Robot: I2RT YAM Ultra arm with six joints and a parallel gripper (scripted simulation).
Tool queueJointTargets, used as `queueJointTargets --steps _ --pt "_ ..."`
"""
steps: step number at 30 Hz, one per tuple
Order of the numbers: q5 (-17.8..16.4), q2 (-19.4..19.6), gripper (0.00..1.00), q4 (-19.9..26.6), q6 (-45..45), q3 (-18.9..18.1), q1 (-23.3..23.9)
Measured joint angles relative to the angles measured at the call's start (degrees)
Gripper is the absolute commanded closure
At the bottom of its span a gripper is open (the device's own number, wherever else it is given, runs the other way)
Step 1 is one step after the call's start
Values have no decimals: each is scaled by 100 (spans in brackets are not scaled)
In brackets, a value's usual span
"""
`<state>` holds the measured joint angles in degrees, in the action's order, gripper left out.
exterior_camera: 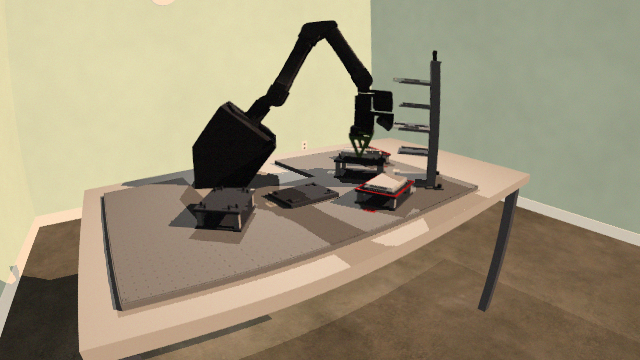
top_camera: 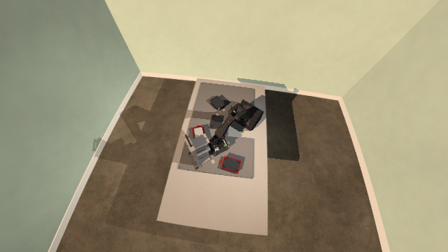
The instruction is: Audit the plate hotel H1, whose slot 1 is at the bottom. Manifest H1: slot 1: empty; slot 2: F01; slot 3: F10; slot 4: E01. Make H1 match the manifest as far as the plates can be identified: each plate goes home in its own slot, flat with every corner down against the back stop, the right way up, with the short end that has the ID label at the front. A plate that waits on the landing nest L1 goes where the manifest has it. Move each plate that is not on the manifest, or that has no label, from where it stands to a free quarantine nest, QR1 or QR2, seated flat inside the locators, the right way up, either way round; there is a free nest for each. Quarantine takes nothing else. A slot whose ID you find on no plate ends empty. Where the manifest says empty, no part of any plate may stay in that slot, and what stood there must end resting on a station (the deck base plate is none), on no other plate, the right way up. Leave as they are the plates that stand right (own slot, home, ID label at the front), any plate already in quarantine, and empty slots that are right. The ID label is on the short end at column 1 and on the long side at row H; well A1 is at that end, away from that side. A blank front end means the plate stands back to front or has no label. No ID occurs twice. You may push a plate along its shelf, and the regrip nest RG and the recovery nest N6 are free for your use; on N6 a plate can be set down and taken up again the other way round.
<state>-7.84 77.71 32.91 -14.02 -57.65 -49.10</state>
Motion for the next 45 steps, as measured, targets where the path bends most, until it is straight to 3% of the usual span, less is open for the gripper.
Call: queueJointTargets --steps 15,16,33,45 --pt "17 177 14 -221 -17 44 -26" --pt "17 179 0 -225 -17 44 -26" --pt "17 175 0 -221 -17 46 -26" --pt "-15 -439 0 404 46 -138 74"
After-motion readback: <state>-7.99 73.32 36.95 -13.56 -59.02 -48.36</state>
